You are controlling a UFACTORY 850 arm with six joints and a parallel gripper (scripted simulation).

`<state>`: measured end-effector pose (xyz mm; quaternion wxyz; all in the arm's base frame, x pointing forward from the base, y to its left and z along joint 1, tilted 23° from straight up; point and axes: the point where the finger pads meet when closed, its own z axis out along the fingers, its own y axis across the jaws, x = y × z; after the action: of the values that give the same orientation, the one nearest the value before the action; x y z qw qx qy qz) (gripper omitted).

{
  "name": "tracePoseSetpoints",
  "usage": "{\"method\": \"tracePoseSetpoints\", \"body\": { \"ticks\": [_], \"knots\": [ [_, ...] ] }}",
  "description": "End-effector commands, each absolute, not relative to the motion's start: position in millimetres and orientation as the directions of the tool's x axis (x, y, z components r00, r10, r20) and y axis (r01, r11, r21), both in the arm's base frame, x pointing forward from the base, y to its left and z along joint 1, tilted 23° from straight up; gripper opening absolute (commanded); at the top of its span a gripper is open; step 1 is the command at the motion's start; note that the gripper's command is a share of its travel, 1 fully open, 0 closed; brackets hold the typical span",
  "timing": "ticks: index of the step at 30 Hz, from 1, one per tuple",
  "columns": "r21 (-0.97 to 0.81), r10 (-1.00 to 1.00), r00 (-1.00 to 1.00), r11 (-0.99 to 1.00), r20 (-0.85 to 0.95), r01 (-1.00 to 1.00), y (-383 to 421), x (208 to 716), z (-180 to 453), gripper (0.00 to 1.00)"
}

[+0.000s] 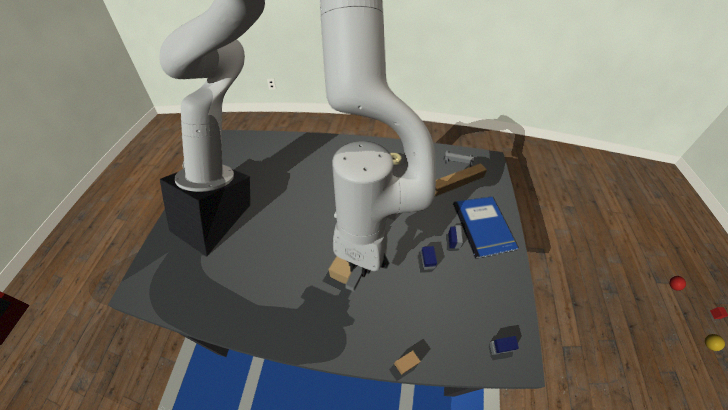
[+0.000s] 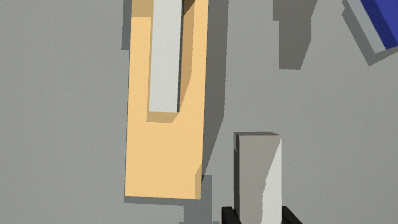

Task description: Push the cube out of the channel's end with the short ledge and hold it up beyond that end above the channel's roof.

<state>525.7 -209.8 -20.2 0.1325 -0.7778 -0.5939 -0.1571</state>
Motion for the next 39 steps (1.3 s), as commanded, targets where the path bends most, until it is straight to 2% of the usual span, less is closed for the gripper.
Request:
{"method": "tracePoseSetpoints", "body": {
  "ticks": [1,11,39],
  "knots": [
    [-0.009,0.875,0.292,-0.313,0.387,0.95,-194.6,467.3,-15.1,0.0],
    [-0.002,0.872,0.289,-0.313,0.395,0.95,-178.2,472.6,-55.4,0.0],
    [-0.002,0.872,0.289,-0.313,0.395,0.95,-168.1,475.8,-80.0,0.0]
  ]
}}
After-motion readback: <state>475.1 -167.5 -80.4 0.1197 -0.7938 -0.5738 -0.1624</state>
